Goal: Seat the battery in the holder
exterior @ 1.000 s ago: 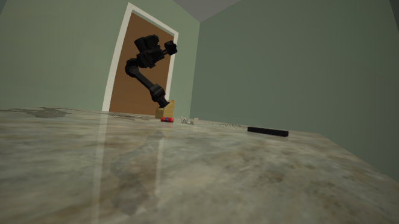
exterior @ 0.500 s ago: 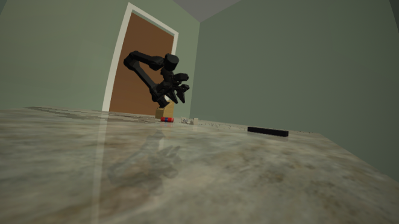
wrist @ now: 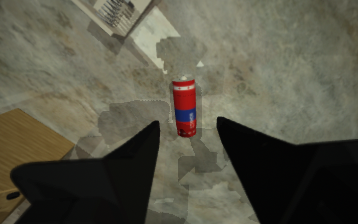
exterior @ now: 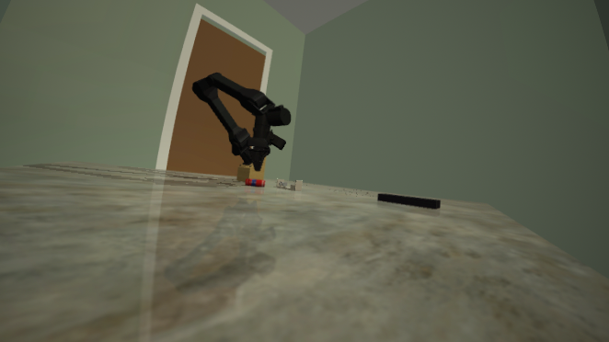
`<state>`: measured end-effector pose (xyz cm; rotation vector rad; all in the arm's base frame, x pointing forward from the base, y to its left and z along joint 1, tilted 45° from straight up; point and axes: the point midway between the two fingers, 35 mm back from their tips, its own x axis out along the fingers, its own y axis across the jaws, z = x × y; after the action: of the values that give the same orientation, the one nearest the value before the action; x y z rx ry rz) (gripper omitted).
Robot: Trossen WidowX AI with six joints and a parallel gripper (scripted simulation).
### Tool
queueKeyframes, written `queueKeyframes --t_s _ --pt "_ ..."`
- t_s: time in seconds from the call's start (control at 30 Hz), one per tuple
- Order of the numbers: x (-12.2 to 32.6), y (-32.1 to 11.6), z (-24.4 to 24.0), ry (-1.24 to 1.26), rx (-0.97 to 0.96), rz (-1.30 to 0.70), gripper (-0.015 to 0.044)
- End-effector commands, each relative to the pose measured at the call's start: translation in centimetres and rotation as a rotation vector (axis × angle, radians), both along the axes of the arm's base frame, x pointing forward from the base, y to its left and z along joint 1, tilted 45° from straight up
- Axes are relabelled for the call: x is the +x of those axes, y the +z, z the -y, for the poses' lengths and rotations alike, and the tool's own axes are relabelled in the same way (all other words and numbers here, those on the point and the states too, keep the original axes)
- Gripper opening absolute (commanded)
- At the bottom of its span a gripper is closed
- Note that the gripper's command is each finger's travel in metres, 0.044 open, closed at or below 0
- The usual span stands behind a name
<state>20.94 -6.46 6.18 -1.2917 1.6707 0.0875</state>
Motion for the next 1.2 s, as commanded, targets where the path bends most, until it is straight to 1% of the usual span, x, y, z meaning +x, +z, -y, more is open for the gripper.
queueKeyframes --t_s 0.0,1.17 --pt "-0.1 0.2 0.1 0.015 -0.019 -0.028 0.0241" --pt "0.1 -3.3 3.7 0.015 -0.021 -0.028 0.0241"
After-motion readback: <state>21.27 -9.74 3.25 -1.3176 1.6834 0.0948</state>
